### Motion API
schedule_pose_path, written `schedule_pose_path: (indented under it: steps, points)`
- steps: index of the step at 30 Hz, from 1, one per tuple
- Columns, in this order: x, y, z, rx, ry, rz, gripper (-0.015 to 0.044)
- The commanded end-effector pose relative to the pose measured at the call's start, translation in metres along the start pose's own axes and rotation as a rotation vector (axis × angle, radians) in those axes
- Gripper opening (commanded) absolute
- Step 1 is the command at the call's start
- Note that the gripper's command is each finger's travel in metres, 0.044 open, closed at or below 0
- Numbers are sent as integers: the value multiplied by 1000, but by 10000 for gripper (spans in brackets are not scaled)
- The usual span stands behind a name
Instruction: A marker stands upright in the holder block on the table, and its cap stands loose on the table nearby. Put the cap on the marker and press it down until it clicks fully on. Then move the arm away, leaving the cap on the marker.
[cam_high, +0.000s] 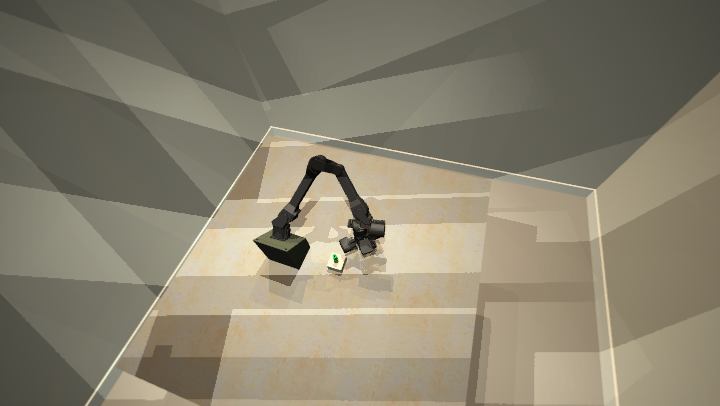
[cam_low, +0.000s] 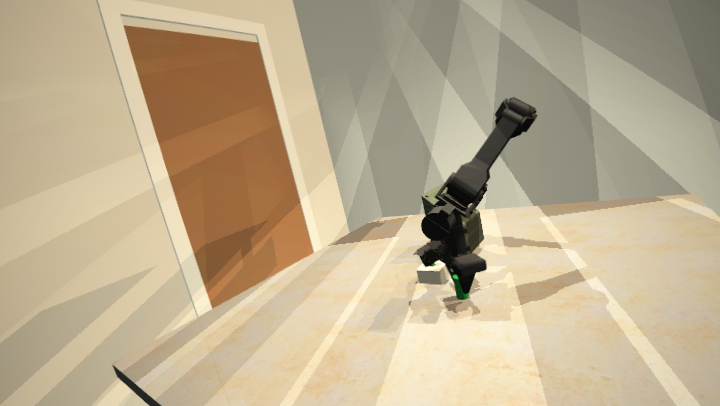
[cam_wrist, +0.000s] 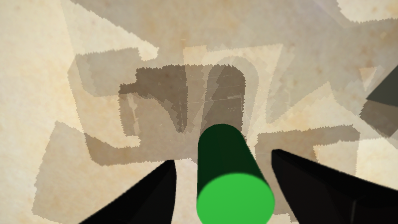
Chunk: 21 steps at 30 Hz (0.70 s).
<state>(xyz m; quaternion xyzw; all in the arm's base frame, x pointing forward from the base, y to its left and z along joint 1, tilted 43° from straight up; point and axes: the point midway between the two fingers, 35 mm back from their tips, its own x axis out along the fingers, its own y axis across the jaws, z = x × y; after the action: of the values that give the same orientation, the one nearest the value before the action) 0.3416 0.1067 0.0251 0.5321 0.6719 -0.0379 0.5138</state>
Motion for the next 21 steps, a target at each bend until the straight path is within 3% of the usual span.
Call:
schedule_pose_path:
  steps: [1, 2, 6, 15, 18, 21]
  points:
    - [5, -2, 0, 7, 0, -1, 248]
    - [5, -2, 0, 7, 0, -1, 248]
    - [5, -1, 0, 7, 0, -2, 143]
    - [5, -1, 0, 7, 0, -2, 83]
    - [1, -1, 0, 7, -1, -2, 5]
    - [-8, 0, 1, 7, -1, -3, 0]
